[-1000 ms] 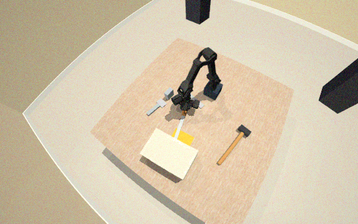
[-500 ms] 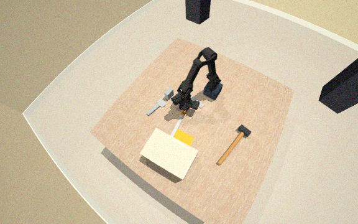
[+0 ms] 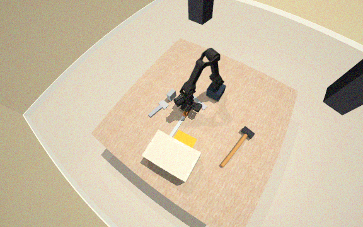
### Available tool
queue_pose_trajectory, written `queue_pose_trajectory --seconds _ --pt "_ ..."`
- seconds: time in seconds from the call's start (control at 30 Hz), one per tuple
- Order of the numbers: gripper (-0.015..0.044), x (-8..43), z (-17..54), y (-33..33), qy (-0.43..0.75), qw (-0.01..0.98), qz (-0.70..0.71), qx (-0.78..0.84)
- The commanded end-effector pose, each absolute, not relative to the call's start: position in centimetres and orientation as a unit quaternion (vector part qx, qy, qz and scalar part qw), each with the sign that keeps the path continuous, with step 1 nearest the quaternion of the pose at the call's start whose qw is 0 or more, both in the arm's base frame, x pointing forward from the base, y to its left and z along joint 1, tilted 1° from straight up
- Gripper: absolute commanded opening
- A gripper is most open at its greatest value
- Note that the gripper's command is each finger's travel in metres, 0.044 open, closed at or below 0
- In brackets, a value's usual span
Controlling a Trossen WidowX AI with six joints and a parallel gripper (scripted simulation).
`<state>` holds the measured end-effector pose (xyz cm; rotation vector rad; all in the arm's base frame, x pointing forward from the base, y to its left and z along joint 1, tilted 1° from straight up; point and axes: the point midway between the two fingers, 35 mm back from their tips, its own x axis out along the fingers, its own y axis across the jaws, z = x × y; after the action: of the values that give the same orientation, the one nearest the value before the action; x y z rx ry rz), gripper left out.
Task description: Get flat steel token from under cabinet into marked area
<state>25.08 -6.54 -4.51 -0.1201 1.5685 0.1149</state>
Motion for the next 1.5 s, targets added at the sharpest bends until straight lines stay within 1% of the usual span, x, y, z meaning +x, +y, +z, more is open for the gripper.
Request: queue_pose_trajectory --seconds 0.0,1.47 --pt "0.0000 25.09 -4.46 -6.67 0.706 0.706 0.036 -0.041" --pt "0.0000 25.05 -4.38 -6.80 0.702 0.702 -0.088 0.083"
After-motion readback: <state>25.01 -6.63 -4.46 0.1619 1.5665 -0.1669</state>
